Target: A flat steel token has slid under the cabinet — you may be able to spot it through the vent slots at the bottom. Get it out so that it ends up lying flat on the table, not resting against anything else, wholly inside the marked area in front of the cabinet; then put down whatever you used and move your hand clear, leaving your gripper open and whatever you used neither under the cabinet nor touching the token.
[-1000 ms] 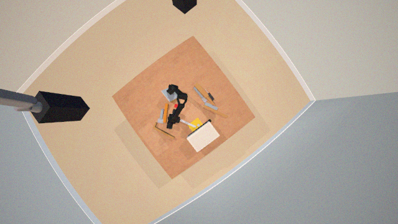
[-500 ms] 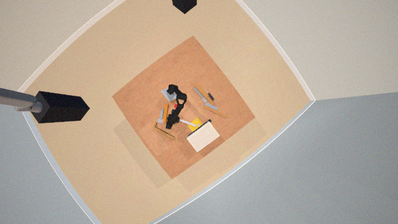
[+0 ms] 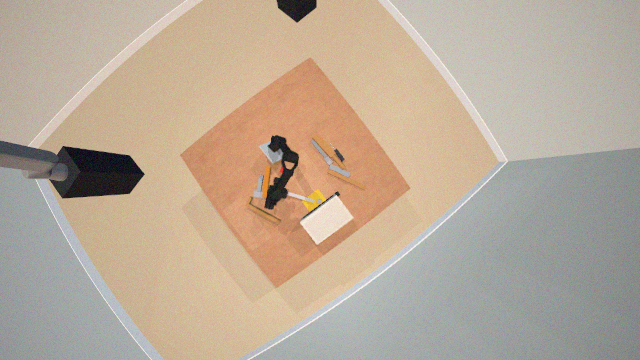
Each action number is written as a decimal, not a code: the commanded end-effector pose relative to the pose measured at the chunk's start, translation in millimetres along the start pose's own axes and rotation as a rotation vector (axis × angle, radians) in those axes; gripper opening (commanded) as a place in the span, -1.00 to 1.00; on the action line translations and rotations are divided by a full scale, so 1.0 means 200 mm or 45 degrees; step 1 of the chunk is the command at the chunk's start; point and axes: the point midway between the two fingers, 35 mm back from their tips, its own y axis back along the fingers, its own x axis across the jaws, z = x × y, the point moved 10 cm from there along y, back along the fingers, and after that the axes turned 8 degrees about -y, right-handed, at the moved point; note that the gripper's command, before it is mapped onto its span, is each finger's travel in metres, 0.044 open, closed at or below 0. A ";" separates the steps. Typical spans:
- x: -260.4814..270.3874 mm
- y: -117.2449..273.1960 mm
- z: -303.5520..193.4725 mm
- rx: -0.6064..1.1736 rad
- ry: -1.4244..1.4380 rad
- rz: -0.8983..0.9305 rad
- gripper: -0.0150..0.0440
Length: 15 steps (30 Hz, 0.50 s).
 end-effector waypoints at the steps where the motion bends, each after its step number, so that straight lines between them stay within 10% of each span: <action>1: -0.03 0.03 0.00 -0.022 0.020 -0.021 -0.49; 15: -0.09 0.03 -0.02 -0.021 0.049 -0.023 -0.49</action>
